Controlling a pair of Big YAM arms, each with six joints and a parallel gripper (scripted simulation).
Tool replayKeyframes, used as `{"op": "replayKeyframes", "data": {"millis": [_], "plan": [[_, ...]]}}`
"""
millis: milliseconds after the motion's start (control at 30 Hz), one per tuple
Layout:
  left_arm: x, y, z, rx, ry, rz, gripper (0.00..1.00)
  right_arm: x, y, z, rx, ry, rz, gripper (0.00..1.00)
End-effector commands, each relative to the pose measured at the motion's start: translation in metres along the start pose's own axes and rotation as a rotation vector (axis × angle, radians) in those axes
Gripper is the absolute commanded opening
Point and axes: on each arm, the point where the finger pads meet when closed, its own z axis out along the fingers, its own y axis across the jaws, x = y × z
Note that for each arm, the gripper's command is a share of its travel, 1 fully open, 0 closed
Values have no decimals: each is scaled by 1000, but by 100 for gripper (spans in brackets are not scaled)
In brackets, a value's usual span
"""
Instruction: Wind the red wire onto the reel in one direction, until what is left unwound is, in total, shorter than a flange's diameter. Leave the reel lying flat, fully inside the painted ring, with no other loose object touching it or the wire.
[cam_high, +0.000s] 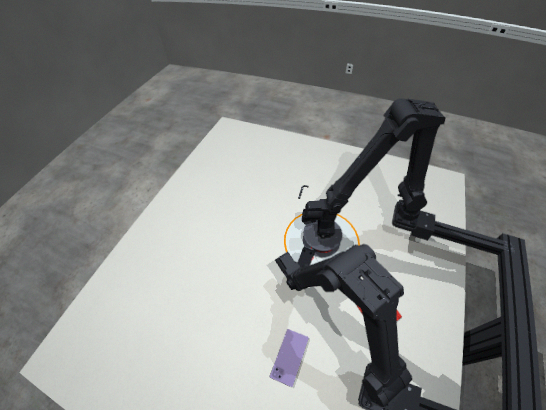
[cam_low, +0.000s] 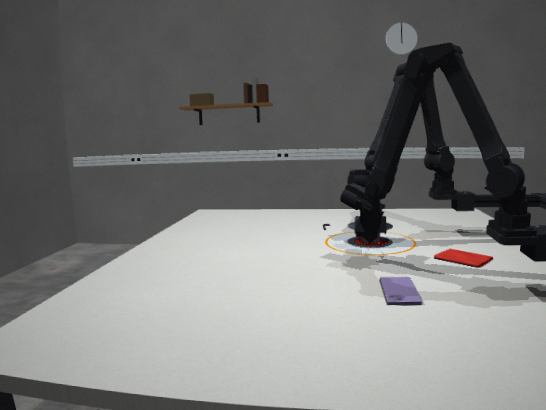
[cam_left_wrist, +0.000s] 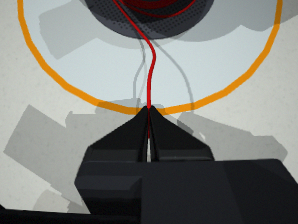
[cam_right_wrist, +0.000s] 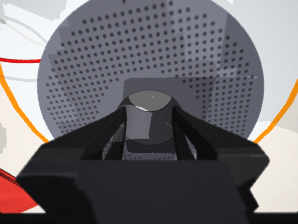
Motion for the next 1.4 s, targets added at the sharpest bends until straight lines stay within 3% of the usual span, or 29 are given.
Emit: {"op": "replayKeyframes", "data": {"millis": [0, 300, 433, 500, 533, 667, 1000, 1067, 1100, 1233, 1367], "plan": [[-5, 11, 16, -13, -35, -9, 0, 25, -9, 18, 23, 40, 346, 52], [-16, 4, 45, -16, -136, 6, 0, 25, -9, 18, 22, -34, 779, 52], [-22, 4, 45, -21, -152, 21, 0, 25, -9, 18, 22, -59, 974, 52], [-22, 4, 45, -21, -152, 21, 0, 25, -9, 18, 22, -59, 974, 52], [-22, 5, 44, -23, -148, 26, 0, 25, -9, 18, 23, -64, 1101, 52], [-19, 7, 37, -29, -140, 61, 0, 25, -9, 18, 30, -65, 1290, 52], [-23, 13, 30, 23, -163, 120, 0, 25, -9, 18, 72, 23, 1801, 17], [-23, 13, 30, 23, -163, 120, 0, 25, -9, 18, 72, 23, 1801, 17], [-24, 13, 30, 46, -155, 143, 0, 25, -9, 18, 99, 48, 1906, 14], [-25, 13, 29, 58, -150, 148, 0, 25, -9, 18, 99, 48, 1906, 0], [-26, 12, 28, 59, -150, 146, 0, 25, -9, 18, 93, 54, 1767, 0]]}}
